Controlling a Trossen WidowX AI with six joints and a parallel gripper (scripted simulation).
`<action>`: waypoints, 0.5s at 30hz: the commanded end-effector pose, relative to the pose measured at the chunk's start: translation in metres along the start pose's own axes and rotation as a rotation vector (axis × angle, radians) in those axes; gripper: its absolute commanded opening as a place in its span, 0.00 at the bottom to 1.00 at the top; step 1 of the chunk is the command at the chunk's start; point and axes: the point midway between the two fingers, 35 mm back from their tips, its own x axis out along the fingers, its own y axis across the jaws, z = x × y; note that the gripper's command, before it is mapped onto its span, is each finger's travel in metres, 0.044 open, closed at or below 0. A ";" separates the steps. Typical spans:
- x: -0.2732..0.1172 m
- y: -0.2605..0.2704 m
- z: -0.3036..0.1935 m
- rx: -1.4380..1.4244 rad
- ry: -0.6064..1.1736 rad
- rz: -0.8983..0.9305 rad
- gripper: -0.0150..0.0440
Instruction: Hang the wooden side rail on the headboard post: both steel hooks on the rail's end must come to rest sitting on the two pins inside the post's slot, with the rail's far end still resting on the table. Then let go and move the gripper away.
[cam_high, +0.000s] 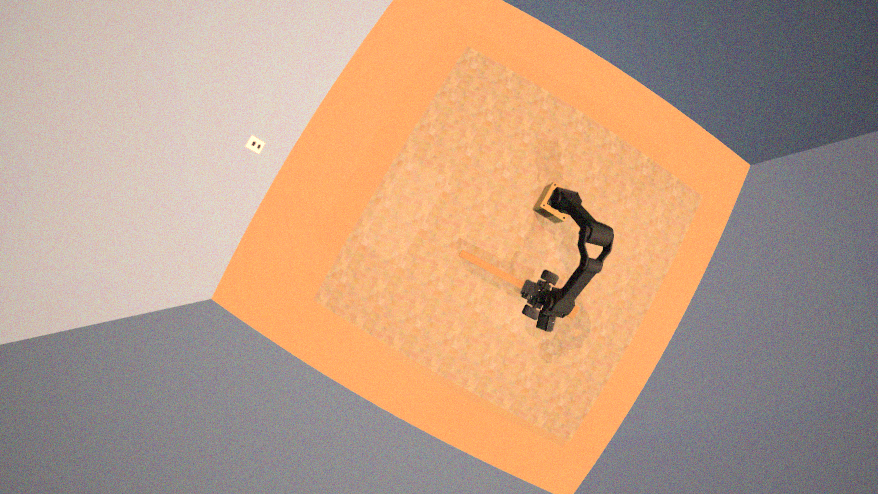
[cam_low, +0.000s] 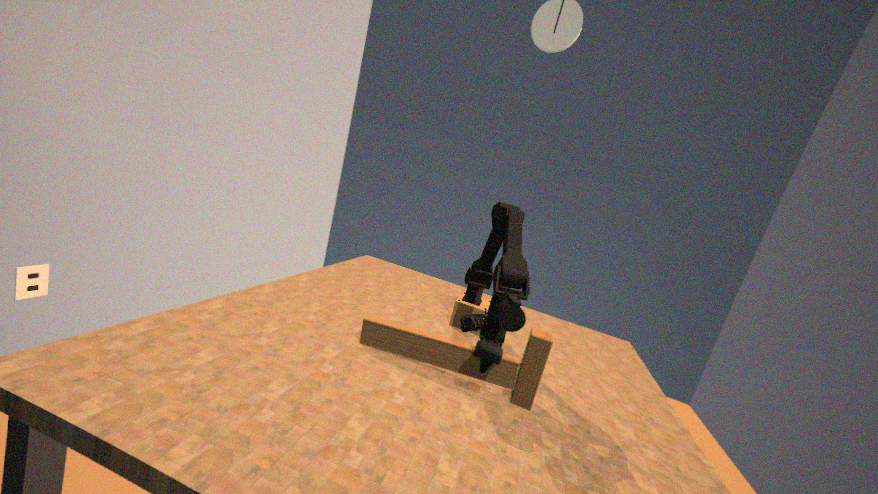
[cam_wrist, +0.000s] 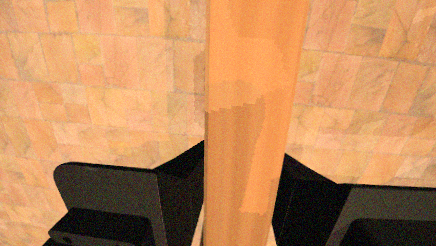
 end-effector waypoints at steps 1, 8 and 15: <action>-0.002 0.004 -0.002 -0.001 0.007 0.013 0.25; -0.001 0.004 -0.002 -0.001 0.007 0.013 0.25; 0.000 0.004 -0.002 -0.001 0.007 0.013 0.25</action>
